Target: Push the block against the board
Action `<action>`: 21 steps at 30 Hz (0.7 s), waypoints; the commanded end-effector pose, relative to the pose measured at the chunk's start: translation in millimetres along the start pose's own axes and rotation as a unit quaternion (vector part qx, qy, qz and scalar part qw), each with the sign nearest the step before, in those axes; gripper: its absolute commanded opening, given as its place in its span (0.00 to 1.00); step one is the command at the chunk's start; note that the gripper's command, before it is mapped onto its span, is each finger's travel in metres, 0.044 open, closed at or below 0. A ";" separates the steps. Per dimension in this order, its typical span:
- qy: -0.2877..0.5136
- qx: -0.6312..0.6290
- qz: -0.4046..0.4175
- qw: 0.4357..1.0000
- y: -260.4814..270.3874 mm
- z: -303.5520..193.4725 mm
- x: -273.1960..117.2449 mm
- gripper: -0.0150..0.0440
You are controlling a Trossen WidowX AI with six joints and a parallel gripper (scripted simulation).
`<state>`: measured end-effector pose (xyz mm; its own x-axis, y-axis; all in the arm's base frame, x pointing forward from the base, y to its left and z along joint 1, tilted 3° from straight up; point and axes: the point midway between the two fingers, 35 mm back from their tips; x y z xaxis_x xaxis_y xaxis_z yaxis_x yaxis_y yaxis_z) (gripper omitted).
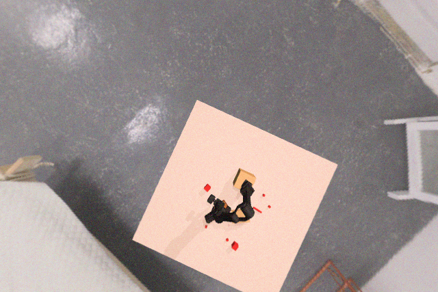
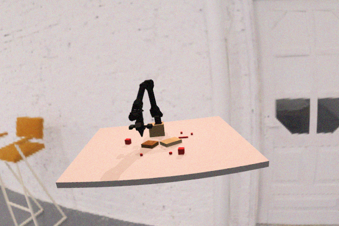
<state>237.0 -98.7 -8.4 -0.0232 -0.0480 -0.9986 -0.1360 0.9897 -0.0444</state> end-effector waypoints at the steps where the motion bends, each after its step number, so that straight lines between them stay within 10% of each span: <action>1: -0.003 -0.031 -0.001 1.000 0.3 0.8 1.4 0.25; 21: -0.002 -0.364 -0.002 0.931 7.9 1.1 33.9 0.25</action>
<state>239.2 -94.6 -33.8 -0.0067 -0.0536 -0.9985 -0.6846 0.7281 -0.0345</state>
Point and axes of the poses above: the point midway between the two fingers, 35 mm back from their tips, its own x axis out along the fingers, its own y axis across the jaws, z = x × y, and after that the axes turned 8 degrees about -x, right-handed
